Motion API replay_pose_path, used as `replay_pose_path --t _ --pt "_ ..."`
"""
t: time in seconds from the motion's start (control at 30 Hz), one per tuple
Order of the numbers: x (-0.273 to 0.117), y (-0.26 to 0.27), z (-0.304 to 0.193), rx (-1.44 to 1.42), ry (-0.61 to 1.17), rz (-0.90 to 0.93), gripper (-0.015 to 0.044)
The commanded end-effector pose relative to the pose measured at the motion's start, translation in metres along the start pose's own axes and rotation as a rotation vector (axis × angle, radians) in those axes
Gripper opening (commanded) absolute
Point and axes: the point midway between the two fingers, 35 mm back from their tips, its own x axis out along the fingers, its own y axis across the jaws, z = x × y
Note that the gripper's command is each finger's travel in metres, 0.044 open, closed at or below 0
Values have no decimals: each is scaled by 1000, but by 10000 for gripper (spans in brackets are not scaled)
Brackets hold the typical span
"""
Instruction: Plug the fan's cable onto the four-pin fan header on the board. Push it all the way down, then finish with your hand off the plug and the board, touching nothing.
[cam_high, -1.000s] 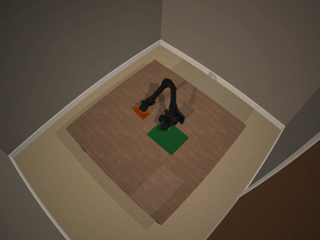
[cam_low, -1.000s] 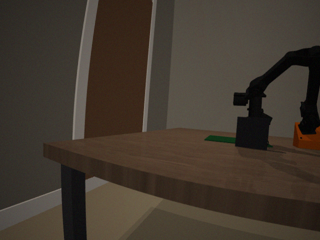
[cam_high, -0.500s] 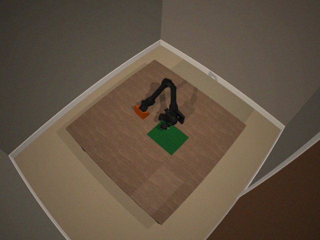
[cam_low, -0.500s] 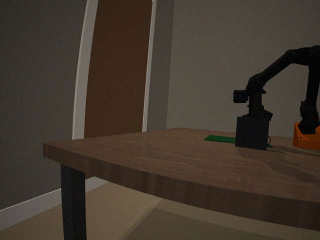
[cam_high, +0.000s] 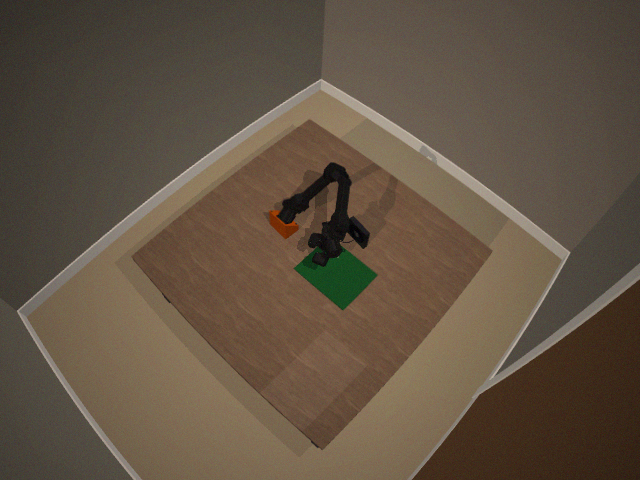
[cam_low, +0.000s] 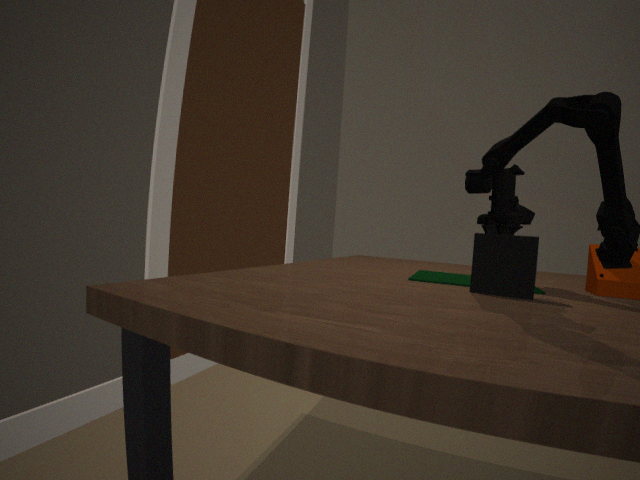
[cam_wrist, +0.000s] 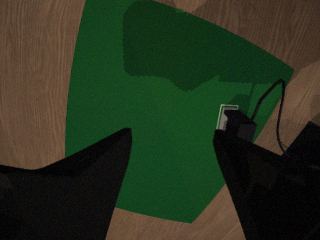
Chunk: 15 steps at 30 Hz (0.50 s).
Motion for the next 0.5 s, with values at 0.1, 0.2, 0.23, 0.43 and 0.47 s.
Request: replay_pose_path --t 0.1,0.2,0.23,0.43,0.47 --pt "3 45 24 10 -6 -9 260" --pt "3 45 24 10 -6 -9 260" --pt "3 45 24 10 -6 -9 260" --pt "3 45 24 10 -6 -9 260" --pt "3 45 24 10 -6 -9 260"
